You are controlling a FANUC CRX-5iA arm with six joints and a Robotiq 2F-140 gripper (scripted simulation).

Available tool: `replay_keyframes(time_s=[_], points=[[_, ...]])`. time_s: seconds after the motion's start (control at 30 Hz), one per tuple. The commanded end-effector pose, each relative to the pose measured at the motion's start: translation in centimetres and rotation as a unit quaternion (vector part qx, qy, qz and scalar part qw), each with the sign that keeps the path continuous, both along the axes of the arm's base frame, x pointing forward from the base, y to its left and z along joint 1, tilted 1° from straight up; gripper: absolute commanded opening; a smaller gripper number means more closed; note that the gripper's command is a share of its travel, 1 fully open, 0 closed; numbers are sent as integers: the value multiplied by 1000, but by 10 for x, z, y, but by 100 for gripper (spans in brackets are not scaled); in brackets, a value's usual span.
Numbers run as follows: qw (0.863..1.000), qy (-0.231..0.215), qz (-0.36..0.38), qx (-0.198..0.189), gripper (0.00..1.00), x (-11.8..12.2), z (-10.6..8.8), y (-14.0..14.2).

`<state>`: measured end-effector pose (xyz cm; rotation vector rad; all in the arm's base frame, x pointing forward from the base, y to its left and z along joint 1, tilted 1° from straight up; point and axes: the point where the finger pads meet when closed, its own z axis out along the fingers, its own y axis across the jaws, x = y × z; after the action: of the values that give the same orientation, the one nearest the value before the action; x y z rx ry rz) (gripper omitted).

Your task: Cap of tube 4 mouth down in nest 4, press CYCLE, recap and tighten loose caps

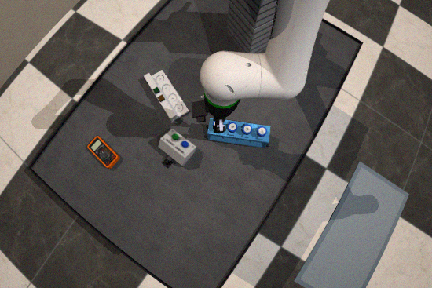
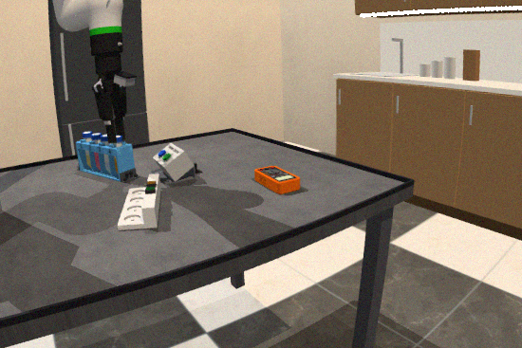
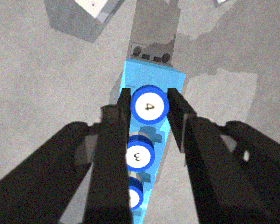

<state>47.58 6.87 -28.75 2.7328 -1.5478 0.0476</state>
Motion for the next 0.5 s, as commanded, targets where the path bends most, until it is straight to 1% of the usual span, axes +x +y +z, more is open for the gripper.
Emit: replay_keyframes(time_s=[0.0,0.07,0.33,0.37,0.47], points=[[994,8,108,13,30,1,1,0],[988,8,156,12,30,1,1,0],[988,8,156,12,30,1,1,0],[988,8,156,12,41,1,1,0],[988,8,156,12,41,1,1,0]])
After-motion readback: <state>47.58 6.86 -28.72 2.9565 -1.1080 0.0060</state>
